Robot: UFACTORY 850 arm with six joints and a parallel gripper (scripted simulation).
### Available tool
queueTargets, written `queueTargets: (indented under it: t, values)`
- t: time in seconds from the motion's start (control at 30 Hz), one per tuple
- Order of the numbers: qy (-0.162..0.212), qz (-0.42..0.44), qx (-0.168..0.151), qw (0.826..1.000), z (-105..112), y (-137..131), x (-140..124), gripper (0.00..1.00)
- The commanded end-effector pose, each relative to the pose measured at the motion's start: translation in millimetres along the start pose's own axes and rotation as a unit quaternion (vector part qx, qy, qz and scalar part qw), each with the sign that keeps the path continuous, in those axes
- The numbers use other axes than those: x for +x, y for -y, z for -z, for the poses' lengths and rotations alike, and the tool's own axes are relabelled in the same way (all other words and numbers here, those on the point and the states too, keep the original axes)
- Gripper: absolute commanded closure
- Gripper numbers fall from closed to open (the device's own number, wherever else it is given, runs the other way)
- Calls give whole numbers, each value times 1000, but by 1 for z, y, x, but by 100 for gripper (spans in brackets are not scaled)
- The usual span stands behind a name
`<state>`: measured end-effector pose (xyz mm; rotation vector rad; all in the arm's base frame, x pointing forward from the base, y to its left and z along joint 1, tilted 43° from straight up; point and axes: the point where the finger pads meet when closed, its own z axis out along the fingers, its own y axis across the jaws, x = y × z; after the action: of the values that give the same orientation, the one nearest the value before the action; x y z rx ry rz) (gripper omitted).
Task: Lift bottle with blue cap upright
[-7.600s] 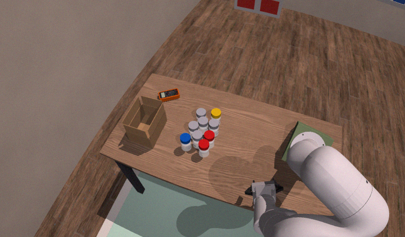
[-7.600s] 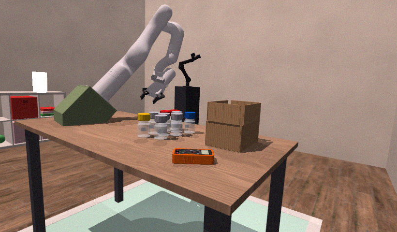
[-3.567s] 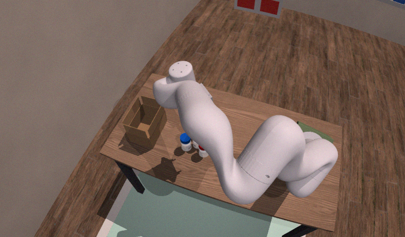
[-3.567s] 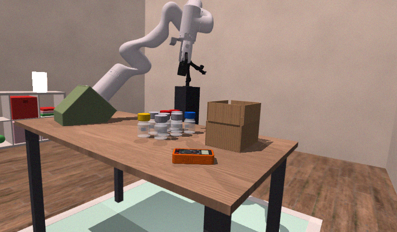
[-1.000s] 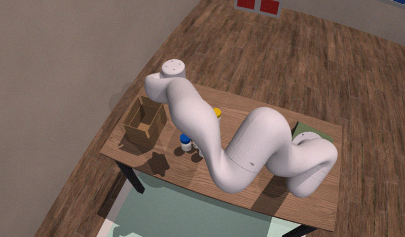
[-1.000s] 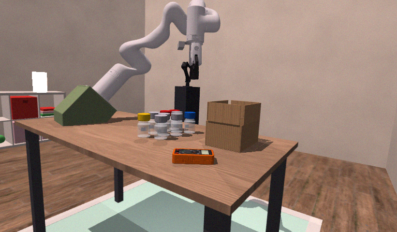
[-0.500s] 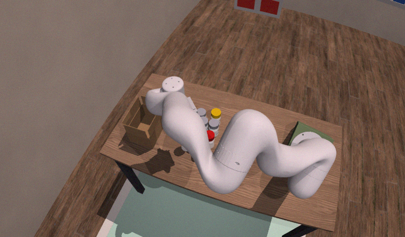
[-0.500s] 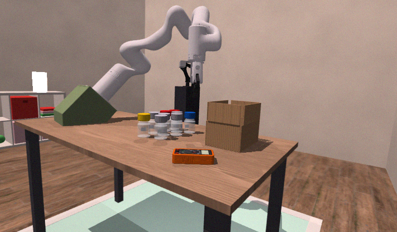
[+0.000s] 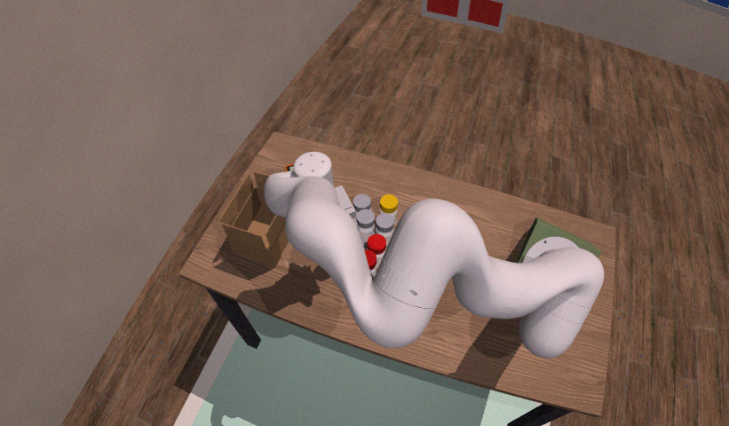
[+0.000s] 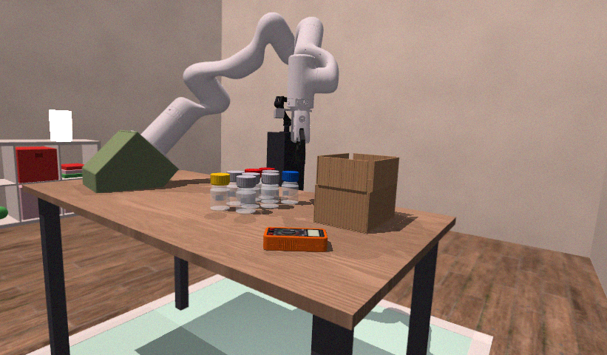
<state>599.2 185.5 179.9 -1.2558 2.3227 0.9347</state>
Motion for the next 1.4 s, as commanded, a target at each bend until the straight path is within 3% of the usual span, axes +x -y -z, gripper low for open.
queueTargets:
  t: [0.0, 0.3, 0.8, 1.37]
  values:
    - [0, 0, 0, 1000, -3, 0, 0, 21]
    - [1, 0, 1, 1000, -19, 1, -1, 21]
    - [1, 1, 1, 1000, -64, 1, -1, 21]
    - [1, 1, 1, 1000, -87, 2, -2, 21]
